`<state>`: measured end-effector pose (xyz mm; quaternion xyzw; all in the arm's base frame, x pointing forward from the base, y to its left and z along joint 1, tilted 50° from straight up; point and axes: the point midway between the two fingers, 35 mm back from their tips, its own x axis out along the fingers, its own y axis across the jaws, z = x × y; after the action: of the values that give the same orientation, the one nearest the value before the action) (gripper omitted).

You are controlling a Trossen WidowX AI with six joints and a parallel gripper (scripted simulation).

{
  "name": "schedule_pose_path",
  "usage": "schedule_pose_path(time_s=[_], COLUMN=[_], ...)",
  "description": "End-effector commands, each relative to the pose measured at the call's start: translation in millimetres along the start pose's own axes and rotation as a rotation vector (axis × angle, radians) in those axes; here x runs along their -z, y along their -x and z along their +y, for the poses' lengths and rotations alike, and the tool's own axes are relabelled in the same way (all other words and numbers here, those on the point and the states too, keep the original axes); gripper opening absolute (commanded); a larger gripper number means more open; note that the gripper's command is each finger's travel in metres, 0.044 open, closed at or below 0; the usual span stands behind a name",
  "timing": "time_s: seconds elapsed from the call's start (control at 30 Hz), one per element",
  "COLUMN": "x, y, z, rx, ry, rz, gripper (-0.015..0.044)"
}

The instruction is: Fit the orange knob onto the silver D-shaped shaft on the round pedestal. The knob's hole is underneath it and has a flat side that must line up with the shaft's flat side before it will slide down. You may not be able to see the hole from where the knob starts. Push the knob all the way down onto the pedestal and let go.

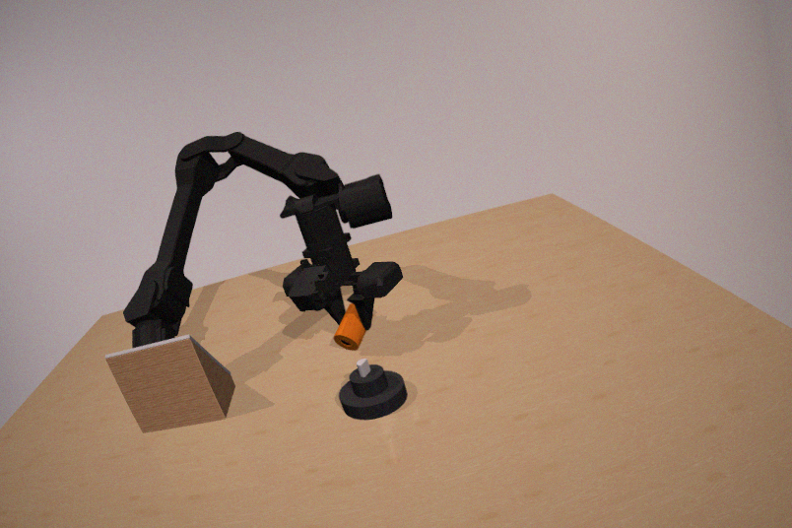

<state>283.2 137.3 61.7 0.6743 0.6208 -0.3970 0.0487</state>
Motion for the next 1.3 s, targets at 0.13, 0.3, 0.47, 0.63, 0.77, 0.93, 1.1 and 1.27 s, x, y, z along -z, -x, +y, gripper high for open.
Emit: schedule_pose_path(time_s=[0.13, 0.3, 0.47, 0.63, 0.77, 0.93, 1.1, 1.27], x=[-8.8, -14.3, -19.8, -25.2, -29.3, -34.3, -38.2, -41.6], y=[3.2, 4.6, 5.5, 6.0, 6.0, 5.7, 4.9, 3.5], z=[-1.0, -0.9, -0.8, -0.7, -0.6, -0.5, 0.3, 3.1], rx=[0.001, 0.001, 0.001, 0.001, 0.001, 0.001, 0.000, -0.002], ry=[0.003, 0.003, 0.002, 0.002, 0.002, 0.001, 0.000, -0.001], rz=[0.135, 0.222, 0.309, 0.391, 0.454, 0.531, 0.589, 0.631], gripper=[0.0179, 0.0179, 0.0179, 0.0179, 0.0179, 0.0179, 0.0179, 0.0179])
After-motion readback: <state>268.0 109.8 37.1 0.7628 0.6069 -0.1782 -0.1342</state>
